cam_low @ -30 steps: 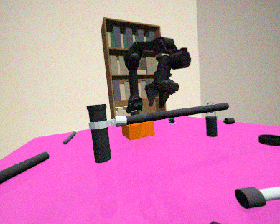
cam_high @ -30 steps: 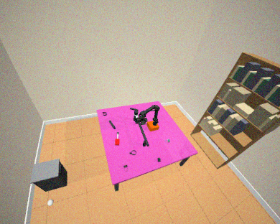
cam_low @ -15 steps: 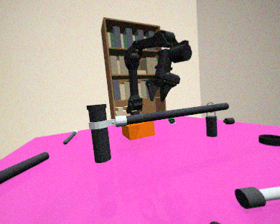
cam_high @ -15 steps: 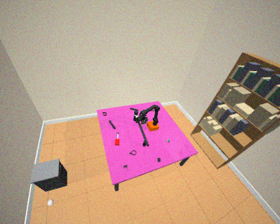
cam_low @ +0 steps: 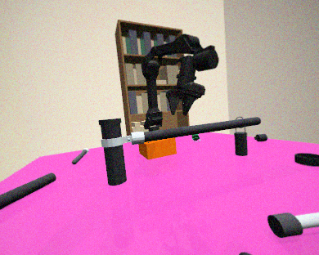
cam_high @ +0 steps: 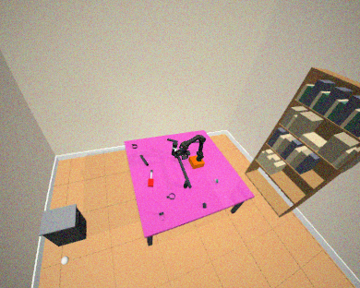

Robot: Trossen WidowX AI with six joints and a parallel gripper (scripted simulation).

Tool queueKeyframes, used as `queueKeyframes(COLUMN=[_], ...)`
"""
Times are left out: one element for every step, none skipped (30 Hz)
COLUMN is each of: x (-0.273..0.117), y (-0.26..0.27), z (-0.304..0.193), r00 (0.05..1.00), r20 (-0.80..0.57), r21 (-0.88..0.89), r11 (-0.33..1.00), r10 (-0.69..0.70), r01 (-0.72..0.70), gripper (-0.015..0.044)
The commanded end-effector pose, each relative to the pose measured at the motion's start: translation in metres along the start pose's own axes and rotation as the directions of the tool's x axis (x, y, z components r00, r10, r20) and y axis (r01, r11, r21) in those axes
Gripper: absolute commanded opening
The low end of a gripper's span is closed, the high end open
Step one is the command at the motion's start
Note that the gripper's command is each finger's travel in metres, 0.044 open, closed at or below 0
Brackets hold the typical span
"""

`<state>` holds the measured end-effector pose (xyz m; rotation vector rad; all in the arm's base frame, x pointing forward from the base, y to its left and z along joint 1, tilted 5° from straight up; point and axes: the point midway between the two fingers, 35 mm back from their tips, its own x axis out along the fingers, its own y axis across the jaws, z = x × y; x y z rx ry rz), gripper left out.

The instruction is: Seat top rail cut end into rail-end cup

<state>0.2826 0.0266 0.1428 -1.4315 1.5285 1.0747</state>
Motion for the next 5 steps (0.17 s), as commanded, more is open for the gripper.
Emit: queueKeyframes(x=[-0.0002,-0.0002,-0.0002,-0.0002,-0.0002], y=[0.0004,0.0004,0.0004,0.0004,0.0004], z=[0.0008,0.0008,0.0008,0.0008,0.0008], r00=[1.000,1.000,1.000,1.000,1.000], r20=[0.005,0.005,0.005,0.005,0.005], r21=[0.005,0.005,0.005,0.005,0.005], r11=[1.000,1.000,1.000,1.000,1.000], r10=[0.003,0.003,0.003,0.003,0.003], r01=[-0.003,-0.003,-0.003,-0.003,-0.003], gripper=[0.0440,0.0440,0.0440,0.0440,0.0440])
